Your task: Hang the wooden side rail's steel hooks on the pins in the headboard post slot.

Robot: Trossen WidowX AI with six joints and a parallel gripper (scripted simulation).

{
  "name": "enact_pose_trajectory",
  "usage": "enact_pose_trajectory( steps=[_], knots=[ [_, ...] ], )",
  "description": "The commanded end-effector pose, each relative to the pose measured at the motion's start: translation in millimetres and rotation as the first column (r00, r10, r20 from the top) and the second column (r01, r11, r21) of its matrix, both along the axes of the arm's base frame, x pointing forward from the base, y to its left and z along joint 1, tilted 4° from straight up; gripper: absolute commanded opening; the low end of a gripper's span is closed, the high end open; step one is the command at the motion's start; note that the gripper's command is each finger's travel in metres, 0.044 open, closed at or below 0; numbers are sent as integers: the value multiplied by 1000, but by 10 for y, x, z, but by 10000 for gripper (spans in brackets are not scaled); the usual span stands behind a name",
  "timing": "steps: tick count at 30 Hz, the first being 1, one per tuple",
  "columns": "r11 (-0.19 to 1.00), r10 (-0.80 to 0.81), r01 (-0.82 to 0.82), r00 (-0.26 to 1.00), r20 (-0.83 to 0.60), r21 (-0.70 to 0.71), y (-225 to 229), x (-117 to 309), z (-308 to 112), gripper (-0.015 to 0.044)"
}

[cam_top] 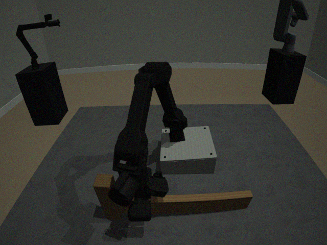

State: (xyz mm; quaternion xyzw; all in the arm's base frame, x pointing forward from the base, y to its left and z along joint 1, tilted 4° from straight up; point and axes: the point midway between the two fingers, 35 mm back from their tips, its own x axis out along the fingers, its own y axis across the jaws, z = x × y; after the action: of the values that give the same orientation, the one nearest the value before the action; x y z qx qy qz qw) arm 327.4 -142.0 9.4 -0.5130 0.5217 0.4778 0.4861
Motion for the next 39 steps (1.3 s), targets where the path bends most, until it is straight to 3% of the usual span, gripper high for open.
enact_pose_trajectory(
  steps=[1, 39],
  knots=[
    [1000, 4, -4, 1000, 9, -7, -19, 25, 40, 0],
    [1000, 4, -4, 1000, 9, -7, -32, 33, -9, 0]
  ],
)
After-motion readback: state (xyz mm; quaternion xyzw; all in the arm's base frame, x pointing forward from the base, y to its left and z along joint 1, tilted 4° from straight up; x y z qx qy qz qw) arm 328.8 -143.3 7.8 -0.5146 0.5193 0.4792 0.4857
